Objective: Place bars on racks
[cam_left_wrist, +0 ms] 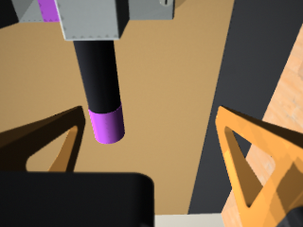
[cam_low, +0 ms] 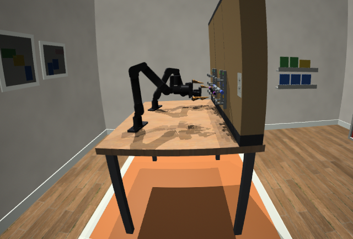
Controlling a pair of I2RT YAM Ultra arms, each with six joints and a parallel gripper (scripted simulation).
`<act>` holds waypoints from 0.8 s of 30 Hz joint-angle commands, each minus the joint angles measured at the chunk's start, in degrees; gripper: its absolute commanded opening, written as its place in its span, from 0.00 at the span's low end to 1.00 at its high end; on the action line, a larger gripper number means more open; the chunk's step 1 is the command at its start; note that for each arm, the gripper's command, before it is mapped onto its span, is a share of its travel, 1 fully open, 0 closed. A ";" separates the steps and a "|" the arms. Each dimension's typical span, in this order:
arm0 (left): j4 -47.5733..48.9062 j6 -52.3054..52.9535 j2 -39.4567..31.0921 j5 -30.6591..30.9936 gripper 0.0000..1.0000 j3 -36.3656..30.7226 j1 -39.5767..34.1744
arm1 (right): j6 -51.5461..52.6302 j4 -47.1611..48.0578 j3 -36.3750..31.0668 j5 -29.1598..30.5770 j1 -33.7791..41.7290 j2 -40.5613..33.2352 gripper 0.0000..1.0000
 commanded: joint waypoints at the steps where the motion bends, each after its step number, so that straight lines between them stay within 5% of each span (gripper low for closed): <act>1: 1.17 -0.79 -1.24 0.60 1.00 -1.35 0.57 | 0.75 1.18 -0.35 -0.26 -0.59 -2.04 1.00; 24: -0.07 -0.81 -8.46 1.66 1.00 -7.27 1.63 | 0.75 1.18 -0.35 -0.26 -0.59 -2.04 1.00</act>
